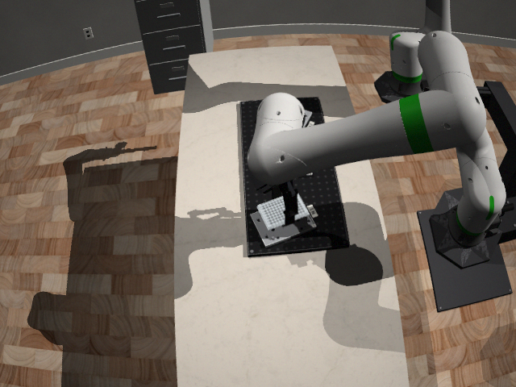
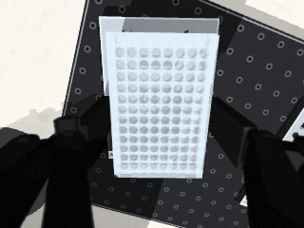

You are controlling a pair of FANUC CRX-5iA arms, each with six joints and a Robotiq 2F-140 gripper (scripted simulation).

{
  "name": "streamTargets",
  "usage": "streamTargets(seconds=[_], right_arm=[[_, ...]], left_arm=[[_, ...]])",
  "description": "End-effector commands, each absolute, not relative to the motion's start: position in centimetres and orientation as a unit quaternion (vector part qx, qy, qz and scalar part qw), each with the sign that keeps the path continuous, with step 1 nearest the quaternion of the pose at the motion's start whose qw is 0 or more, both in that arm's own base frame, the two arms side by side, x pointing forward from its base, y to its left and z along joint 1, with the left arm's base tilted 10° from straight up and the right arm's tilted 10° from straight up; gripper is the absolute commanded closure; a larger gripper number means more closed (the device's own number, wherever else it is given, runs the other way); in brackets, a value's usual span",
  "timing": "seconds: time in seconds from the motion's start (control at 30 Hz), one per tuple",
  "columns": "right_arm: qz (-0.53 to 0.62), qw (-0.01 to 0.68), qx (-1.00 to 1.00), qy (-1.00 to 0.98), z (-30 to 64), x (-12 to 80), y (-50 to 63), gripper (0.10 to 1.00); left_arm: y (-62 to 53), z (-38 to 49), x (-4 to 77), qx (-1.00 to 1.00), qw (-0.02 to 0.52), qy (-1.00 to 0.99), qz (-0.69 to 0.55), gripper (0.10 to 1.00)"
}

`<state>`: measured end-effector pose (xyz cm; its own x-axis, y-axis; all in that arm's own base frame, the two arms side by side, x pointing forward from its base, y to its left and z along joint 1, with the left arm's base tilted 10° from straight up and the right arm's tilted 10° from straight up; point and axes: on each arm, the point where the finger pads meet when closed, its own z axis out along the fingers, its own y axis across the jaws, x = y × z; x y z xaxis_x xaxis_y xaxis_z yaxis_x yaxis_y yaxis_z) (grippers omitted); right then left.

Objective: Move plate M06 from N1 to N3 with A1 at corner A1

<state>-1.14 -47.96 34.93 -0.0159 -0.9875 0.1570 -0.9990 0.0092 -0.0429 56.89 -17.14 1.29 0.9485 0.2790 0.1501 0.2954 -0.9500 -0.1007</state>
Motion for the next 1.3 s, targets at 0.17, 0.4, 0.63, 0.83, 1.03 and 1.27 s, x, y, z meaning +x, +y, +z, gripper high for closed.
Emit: streamTargets(seconds=[0.17,0.4,0.63,0.83,1.03,1.27], right_arm=[[0.071,0.042,0.700,-0.709,35.0,-1.2,-48.0,0.098],[0.071,0.042,0.700,-0.709,35.0,-1.2,-48.0,0.098],[0.071,0.042,0.700,-0.709,35.0,-1.2,-48.0,0.098],[0.071,0.042,0.700,-0.709,35.0,-1.2,-48.0,0.098],[0.071,0.042,0.700,-0.709,35.0,-1.2,-48.0,0.098],[0.071,0.042,0.700,-0.709,35.0,-1.2,-48.0,0.098]], left_arm=[[-17.2,1.4,57.0,-0.992,0.064,-0.089,-0.065,0.488],[-17.2,1.4,57.0,-0.995,0.067,-0.040,-0.061,0.488],[-17.2,1.4,57.0,-0.996,0.071,0.018,-0.057,0.488],[-17.3,1.4,56.9,-0.996,0.071,0.026,-0.057,0.488],[-17.6,1.3,56.9,-0.996,0.071,0.026,-0.057,0.488],[-19.6,1.0,56.6,-0.996,0.071,0.026,-0.057,0.488]])
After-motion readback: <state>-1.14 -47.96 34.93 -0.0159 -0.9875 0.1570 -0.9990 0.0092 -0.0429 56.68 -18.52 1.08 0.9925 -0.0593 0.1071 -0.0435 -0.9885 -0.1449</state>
